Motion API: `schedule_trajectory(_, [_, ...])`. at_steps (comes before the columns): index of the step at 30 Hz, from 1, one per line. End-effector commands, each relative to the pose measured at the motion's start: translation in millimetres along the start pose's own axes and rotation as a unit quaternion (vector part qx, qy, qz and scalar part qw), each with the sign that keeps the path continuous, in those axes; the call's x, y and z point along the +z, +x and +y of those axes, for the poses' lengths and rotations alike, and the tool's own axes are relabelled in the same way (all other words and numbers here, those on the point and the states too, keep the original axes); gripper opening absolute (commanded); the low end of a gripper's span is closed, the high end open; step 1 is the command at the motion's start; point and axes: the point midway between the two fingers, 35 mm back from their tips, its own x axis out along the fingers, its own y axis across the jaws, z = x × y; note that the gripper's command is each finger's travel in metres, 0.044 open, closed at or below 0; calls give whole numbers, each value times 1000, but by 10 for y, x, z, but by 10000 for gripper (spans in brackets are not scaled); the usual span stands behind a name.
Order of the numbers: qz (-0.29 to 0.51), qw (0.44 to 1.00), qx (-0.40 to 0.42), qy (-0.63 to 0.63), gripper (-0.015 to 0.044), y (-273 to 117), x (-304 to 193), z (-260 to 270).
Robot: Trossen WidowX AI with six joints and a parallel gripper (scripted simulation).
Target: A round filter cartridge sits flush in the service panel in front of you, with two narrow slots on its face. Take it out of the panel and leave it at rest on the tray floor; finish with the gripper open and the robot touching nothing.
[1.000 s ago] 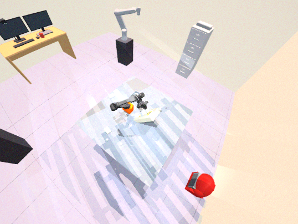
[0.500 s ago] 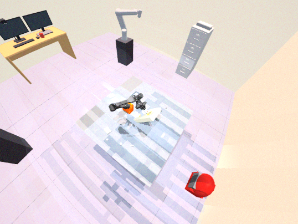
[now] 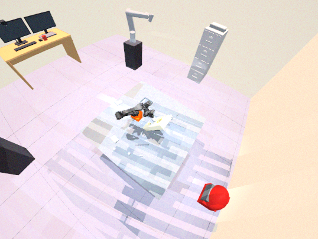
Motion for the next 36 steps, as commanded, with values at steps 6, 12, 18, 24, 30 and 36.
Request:
schedule_trajectory(6, [0, 1000, 0, 1, 113, -2, -1, 16])
schedule_trajectory(12, [-1, 1000, 3, 5, 113, -2, 3, -23])
schedule_trajectory(18, [-1, 1000, 4, 6, 113, -51, 7, 361])
schedule_trajectory(24, [-1, 1000, 4, 6, 113, -101, 18, 738])
schedule_trajectory(30, [1, 1000, 4, 10, 244, -268, 9, 986])
schedule_trajectory(36, [2, 1000, 7, 14, 402, -558, 21, 1330])
